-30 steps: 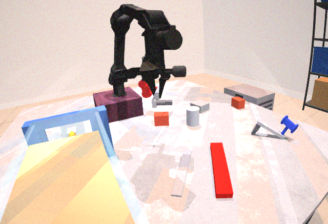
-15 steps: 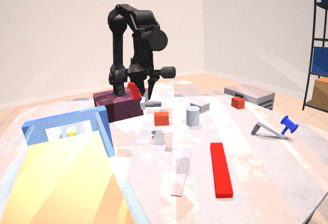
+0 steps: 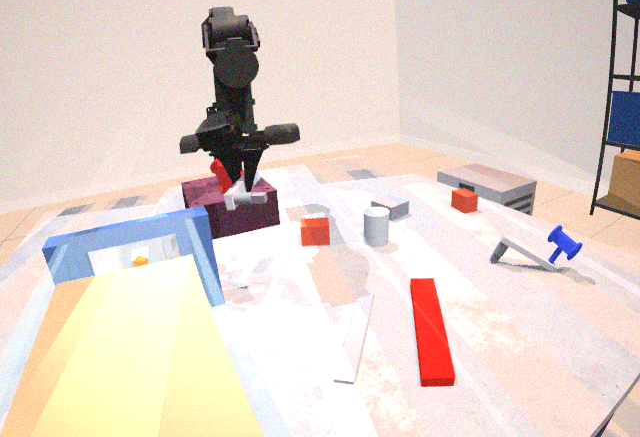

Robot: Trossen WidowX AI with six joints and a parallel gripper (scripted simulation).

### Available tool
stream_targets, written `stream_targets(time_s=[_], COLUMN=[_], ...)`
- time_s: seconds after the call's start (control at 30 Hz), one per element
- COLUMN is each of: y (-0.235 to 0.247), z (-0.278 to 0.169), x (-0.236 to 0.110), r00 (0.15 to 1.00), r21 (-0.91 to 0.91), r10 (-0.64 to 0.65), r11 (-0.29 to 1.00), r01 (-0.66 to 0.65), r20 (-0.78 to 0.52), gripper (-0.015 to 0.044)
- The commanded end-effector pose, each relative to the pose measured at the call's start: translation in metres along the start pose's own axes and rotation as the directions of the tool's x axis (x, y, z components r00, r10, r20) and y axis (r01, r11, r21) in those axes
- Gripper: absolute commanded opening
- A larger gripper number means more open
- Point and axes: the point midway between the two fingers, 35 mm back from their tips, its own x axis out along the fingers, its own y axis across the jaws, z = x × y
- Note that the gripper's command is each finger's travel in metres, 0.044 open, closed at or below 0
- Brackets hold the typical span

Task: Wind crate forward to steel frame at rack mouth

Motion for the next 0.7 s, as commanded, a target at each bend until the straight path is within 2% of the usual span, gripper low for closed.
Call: stream_targets(time_s=[0.0,0.67], y=[-0.018,-0.117], z=[0.005,-0.002], x=[-0.006,-0.009], r00=[1.000,1.000], r21=[0.001,-0.080], r10=[0.010,-0.029], r11=[1.000,0.996], r01=[-0.010,0.029], r20=[0.020,0.003], gripper=[0.0000,0.0000])
